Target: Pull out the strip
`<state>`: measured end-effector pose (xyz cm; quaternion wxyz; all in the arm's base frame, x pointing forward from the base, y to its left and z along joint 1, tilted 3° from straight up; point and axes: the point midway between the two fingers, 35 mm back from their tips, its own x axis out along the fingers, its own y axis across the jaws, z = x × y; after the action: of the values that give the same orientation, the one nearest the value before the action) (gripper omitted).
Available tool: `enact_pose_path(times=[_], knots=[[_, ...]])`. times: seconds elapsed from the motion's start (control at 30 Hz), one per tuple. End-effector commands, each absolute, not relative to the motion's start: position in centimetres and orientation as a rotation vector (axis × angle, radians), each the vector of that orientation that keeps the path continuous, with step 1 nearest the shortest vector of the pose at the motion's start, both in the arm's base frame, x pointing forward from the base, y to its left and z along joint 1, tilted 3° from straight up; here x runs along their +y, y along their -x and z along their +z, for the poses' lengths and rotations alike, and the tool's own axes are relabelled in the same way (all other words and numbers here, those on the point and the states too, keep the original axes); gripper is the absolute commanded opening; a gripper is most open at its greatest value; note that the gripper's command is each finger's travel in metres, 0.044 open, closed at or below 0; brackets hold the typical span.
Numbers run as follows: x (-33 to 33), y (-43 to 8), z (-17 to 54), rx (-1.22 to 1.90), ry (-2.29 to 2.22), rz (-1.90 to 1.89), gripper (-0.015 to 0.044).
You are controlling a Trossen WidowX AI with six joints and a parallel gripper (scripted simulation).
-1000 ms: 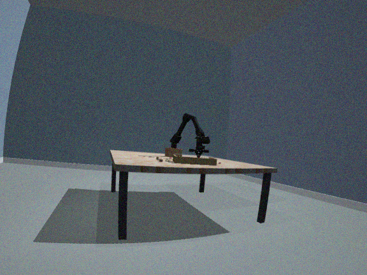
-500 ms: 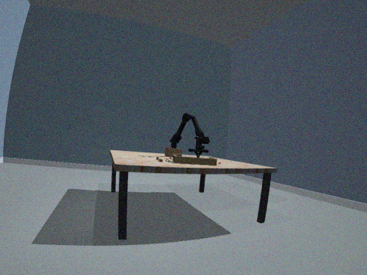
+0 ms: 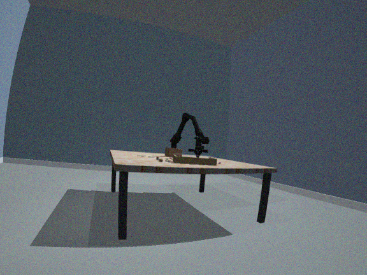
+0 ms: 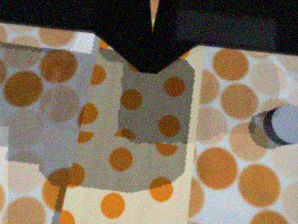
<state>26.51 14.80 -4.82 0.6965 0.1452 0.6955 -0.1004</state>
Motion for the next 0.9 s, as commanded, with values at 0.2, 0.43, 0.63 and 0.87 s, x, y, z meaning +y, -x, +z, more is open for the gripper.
enact_pose_path(times=[0.2, 0.43, 0.63, 0.87], knots=[[14.8, -25.6, -5.3, 1.576, -0.319, -0.228, 0.0], [14.7, -26.5, -2.8, 1.564, -0.321, -0.226, 0.0], [14.6, -26.6, -0.6, 1.575, -0.319, -0.228, 0.0], [13.3, -29.5, -0.5, 1.575, -0.292, -0.201, 0.0184]])
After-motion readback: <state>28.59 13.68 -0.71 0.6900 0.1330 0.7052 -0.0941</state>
